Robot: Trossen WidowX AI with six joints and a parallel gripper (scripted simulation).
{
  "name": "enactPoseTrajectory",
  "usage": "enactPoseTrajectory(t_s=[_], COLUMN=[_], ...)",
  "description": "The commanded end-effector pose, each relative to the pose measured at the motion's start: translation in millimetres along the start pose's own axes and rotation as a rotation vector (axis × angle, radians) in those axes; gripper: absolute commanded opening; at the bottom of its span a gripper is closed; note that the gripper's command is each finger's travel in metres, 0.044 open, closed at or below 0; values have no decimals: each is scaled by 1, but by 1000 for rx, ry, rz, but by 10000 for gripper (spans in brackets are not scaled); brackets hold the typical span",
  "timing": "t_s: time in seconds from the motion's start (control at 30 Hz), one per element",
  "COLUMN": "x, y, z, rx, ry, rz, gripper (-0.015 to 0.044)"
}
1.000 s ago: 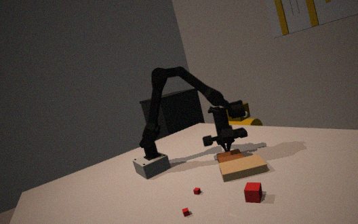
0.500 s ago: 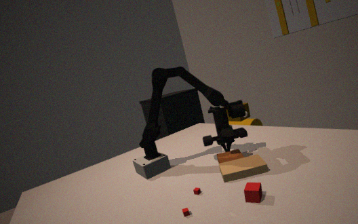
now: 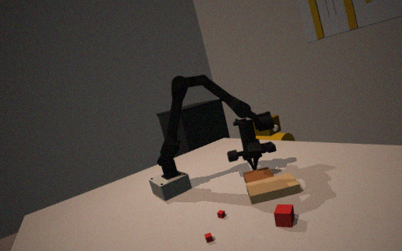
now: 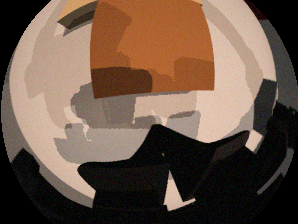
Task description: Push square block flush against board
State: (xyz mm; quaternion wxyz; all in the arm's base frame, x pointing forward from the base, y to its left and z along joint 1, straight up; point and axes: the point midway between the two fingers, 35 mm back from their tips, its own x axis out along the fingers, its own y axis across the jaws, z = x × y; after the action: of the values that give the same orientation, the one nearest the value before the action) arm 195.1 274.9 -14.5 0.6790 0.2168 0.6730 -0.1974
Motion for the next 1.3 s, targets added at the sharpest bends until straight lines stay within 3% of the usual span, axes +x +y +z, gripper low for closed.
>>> enactPoseTrajectory(t_s=[0.0,0.2,0.37,0.63,1.27], x=[0,-2,-53,-53,-57], y=[0,0,0,4,35], z=[-7,-10,-10,-10,26], rx=[5,0,5,-22,-676], ry=[-5,1,-4,0,-9], rz=[2,0,2,13,9], gripper=[0,0,0,0,0])
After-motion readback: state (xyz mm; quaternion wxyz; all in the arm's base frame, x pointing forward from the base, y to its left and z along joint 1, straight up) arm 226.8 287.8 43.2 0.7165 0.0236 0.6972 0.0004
